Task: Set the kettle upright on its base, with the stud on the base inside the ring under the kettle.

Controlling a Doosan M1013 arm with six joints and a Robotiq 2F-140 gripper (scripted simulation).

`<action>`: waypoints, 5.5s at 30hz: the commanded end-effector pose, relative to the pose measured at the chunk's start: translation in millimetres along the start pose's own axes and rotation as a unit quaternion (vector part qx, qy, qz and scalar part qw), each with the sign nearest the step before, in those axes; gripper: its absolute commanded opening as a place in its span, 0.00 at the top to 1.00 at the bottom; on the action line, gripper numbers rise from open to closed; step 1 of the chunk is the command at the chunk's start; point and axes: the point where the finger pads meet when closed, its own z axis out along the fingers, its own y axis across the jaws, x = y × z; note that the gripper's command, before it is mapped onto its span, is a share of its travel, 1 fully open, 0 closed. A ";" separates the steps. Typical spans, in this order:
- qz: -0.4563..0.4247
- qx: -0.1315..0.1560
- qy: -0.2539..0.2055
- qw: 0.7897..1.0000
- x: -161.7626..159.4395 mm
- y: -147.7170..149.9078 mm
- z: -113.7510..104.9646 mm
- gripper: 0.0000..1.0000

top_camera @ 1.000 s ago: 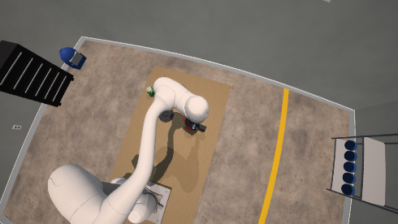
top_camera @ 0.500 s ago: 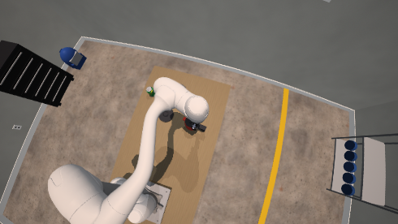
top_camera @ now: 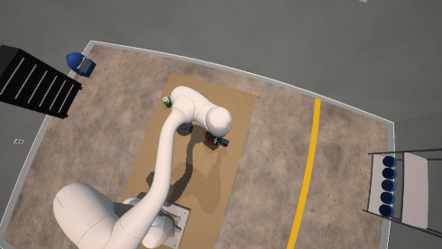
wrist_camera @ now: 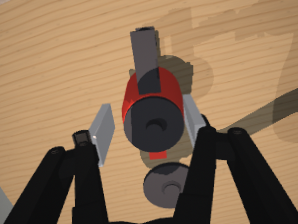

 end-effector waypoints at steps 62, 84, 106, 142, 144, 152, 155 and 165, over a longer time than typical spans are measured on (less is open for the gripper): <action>0.000 0.001 0.000 1.000 -0.1 -0.5 105.6 0.48; 0.000 0.001 0.000 1.000 -0.1 -0.5 111.7 0.48; 0.000 0.001 0.000 1.000 -0.1 -0.6 151.0 0.48; 0.000 0.001 0.000 1.000 -0.1 -0.5 154.5 0.48; 0.000 0.001 0.000 1.000 -0.1 -0.5 154.5 0.48; 0.000 0.001 0.000 1.000 -0.1 -0.5 154.5 0.90; 0.000 0.001 0.000 1.000 -0.1 -0.5 154.5 0.90; 0.000 0.001 0.000 1.000 -0.1 -0.5 154.5 0.90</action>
